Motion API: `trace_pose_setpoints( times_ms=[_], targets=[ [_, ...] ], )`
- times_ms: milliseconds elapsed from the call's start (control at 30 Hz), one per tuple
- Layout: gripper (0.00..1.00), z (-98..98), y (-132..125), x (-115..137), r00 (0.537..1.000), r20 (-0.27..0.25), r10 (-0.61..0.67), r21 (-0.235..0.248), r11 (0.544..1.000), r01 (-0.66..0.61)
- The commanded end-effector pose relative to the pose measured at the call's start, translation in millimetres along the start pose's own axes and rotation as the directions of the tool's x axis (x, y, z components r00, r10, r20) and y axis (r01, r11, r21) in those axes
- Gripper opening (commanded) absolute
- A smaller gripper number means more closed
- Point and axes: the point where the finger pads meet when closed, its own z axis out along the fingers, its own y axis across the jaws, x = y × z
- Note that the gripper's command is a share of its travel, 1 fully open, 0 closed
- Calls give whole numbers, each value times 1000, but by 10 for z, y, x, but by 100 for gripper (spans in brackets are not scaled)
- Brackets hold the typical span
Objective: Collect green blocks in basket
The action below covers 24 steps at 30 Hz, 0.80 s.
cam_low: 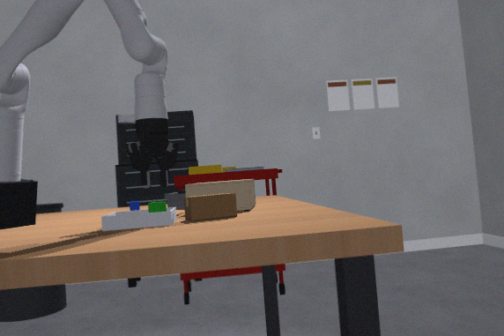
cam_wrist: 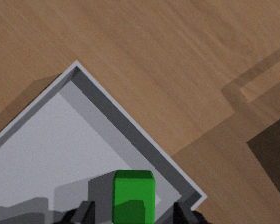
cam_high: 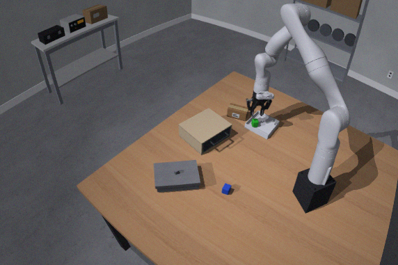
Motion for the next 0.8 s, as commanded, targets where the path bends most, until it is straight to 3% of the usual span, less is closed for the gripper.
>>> trace_pose_setpoints(
  times_ms=[0,200,767],
  targets=[
    [54,-181,2,-6,1000,1,0,-1,1000,0],
    [54,-458,2,-6,1000,1,0,-1,1000,0],
    [54,-876,2,-5,1000,1,0,-1,1000,0]
  ],
)
